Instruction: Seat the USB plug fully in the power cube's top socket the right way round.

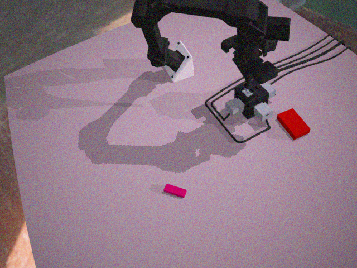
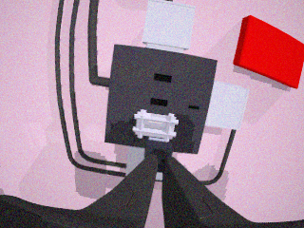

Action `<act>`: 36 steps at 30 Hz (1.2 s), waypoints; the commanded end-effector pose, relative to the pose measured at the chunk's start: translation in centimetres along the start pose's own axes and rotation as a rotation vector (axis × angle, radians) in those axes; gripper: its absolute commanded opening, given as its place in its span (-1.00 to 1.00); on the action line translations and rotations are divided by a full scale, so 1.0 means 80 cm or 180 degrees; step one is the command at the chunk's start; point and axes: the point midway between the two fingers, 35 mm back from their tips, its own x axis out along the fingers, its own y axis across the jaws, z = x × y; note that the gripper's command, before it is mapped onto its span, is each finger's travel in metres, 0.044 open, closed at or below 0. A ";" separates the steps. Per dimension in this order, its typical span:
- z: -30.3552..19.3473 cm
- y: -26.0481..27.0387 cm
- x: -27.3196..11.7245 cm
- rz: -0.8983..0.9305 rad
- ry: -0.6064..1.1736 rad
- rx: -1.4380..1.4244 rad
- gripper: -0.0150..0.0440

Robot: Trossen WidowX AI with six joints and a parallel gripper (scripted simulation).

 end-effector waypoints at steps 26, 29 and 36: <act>0.002 0.002 0.006 0.0018 -0.0074 -0.0019 -0.49; 0.002 0.002 0.006 0.0018 -0.0082 -0.0020 -0.49; 0.003 0.002 0.007 0.0018 -0.0099 -0.0021 -0.49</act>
